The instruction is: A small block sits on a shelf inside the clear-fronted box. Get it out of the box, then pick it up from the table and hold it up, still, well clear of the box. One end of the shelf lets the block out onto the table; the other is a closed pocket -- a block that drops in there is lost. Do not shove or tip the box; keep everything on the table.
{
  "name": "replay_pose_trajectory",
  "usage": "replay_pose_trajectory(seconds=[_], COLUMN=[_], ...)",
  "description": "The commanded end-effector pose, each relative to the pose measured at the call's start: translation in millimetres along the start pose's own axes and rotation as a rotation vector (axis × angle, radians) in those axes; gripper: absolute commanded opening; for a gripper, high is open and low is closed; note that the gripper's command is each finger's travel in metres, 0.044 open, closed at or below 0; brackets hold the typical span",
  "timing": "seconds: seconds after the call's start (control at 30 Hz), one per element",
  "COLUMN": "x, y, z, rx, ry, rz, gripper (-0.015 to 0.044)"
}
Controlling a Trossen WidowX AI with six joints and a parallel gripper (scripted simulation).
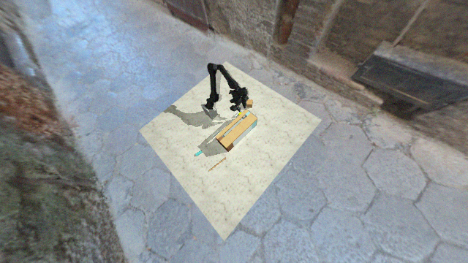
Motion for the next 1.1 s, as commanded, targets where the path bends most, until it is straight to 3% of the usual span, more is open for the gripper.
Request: replay_pose_trajectory(seconds=[0.0,1.07], x=[-20,-41], y=[-36,-81], z=[6,10], rx=[-0.003,0.001], ry=[-0.015,-0.018], rz=[-0.006,-0.007], gripper=[0.0285,0.0285])
Point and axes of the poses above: the point midway between the two fingers, 35 mm back from their tips, its own y axis back along the fingers, its own z axis across the jaws, x = y × z, the point moved 5 cm from there along y, back along the fingers, and after that the axes turned 12 degrees about -y, right-handed, at the moved point
